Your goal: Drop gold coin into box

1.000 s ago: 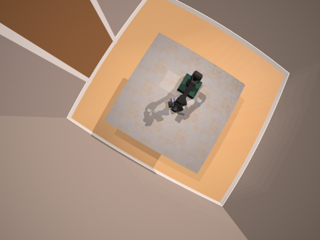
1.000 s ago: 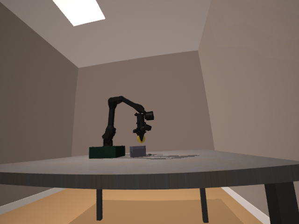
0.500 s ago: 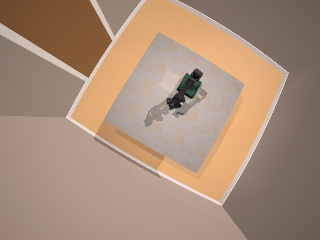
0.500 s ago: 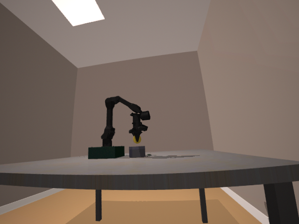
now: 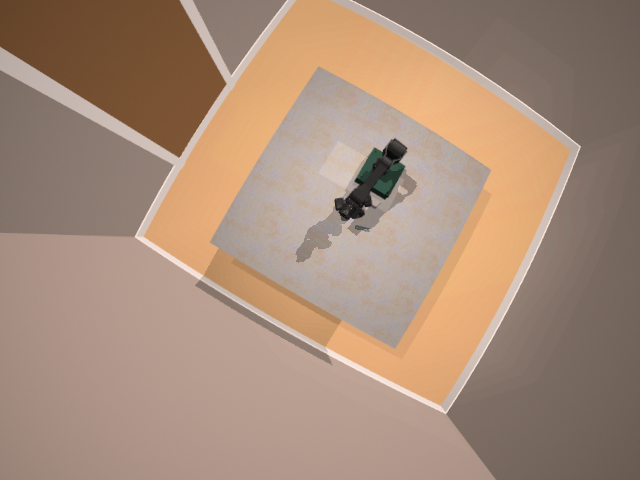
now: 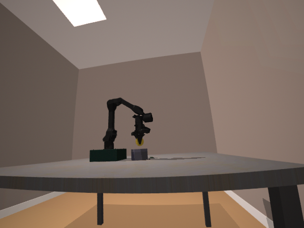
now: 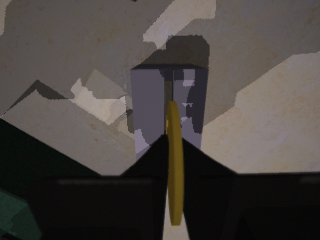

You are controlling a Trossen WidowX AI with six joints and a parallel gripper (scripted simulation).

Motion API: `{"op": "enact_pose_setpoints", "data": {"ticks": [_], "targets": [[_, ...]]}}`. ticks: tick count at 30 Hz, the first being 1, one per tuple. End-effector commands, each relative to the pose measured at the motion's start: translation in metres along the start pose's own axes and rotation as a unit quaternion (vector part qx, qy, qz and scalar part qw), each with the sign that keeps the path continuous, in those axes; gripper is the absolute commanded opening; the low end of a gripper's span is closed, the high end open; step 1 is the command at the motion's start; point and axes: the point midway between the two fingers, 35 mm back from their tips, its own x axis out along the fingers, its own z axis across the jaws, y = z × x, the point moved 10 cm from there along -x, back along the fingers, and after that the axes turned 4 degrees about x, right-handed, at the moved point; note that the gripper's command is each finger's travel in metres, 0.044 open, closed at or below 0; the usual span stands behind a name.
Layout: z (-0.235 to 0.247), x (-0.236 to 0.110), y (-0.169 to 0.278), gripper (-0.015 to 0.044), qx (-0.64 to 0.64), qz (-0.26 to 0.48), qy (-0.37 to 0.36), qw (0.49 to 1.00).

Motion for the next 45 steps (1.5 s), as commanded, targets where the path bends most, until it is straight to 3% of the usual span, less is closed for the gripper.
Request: {"op": "enact_pose_setpoints", "data": {"ticks": [1,45], "targets": [[-0.0007,0.0007,0.0026,0.0,0.002,0.001,-0.001,1.0],[-0.0018,0.0103,0.0068,0.0,0.003,0.002,-0.001,1.0]]}}
